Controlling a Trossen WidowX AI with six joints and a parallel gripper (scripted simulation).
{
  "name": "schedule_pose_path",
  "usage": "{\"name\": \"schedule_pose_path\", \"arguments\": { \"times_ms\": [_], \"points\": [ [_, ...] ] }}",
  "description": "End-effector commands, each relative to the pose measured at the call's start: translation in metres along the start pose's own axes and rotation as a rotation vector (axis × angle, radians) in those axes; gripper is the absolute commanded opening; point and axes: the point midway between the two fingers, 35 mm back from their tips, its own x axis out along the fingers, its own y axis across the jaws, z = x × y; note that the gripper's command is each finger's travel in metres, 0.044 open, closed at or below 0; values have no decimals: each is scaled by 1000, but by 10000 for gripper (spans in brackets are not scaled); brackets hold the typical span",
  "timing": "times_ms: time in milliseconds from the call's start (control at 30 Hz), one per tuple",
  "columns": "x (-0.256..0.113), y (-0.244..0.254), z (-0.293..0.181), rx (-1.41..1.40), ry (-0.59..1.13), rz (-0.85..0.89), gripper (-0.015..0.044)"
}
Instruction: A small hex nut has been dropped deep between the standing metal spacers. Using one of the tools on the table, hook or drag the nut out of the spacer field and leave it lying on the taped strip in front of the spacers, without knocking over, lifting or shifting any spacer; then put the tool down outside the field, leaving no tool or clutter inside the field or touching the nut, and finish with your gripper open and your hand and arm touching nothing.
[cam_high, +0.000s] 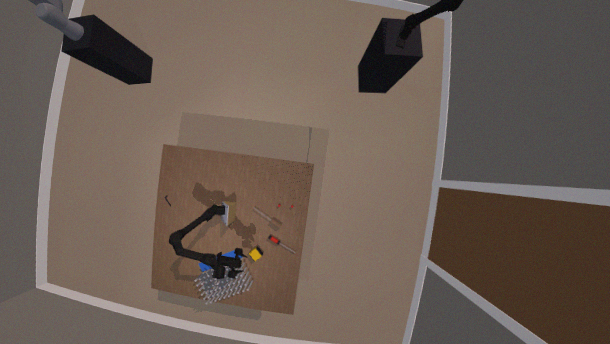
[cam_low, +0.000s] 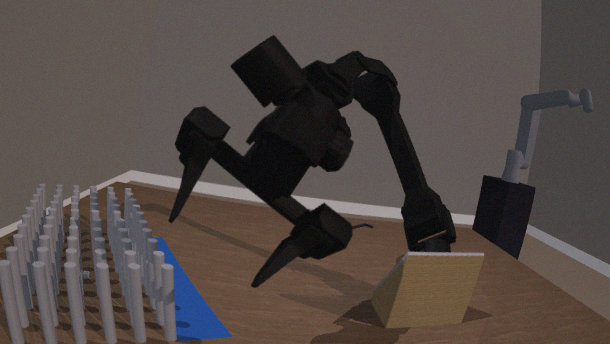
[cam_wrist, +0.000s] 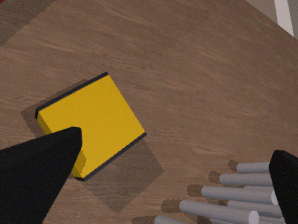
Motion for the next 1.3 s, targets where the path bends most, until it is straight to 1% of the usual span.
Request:
{"name": "schedule_pose_path", "arguments": {
  "times_ms": [0, 167, 333, 500, 700, 1267],
  "points": [
    [18, 46, 54, -468, -34, 180, 440],
    [28, 98, 97, -935, -90, 353, 440],
    [32, 153, 126, -1381, -169, 528, 440],
    [31, 211, 142, -1811, -278, 721, 440],
    [25, 275, 146, -2264, -449, 982, 440],
    [22, 279, 144, -2281, -458, 994, 440]
  ]
}}
